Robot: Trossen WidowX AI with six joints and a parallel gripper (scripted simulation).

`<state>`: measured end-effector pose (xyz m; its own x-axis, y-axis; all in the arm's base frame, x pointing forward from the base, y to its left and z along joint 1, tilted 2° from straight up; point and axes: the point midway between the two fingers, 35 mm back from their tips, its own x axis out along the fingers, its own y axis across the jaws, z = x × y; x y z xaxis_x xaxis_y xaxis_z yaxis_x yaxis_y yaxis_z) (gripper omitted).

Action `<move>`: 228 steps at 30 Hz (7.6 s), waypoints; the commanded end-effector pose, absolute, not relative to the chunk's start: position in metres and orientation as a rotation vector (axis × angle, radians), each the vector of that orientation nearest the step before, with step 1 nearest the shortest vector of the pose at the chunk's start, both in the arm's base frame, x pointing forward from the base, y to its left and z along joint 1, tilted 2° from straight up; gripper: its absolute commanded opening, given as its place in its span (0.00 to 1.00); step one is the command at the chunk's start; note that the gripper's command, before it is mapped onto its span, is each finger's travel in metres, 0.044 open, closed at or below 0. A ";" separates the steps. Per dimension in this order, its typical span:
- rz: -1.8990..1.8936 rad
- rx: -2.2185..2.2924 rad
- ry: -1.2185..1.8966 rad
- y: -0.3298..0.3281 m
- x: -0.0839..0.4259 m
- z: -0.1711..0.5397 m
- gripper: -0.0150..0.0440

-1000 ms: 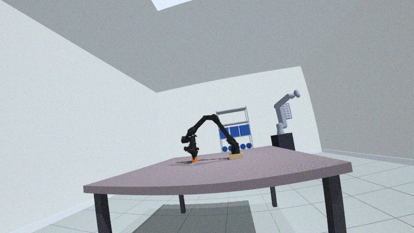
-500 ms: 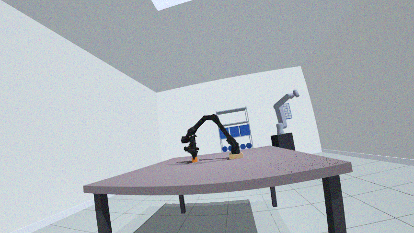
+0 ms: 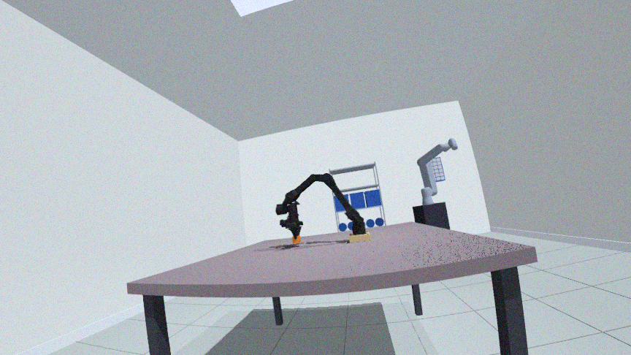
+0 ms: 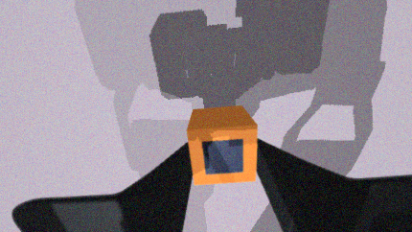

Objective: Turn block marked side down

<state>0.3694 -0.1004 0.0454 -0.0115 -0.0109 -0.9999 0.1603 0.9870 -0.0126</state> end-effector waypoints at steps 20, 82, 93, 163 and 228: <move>-0.145 0.098 1.284 -0.101 0.374 0.043 0.25; -0.158 0.031 0.534 -0.100 0.364 0.011 0.25; -0.159 0.029 0.507 -0.099 0.363 0.012 0.25; -0.156 0.064 0.953 -0.101 0.362 0.072 1.00; -0.134 0.116 1.563 -0.104 0.384 0.055 1.00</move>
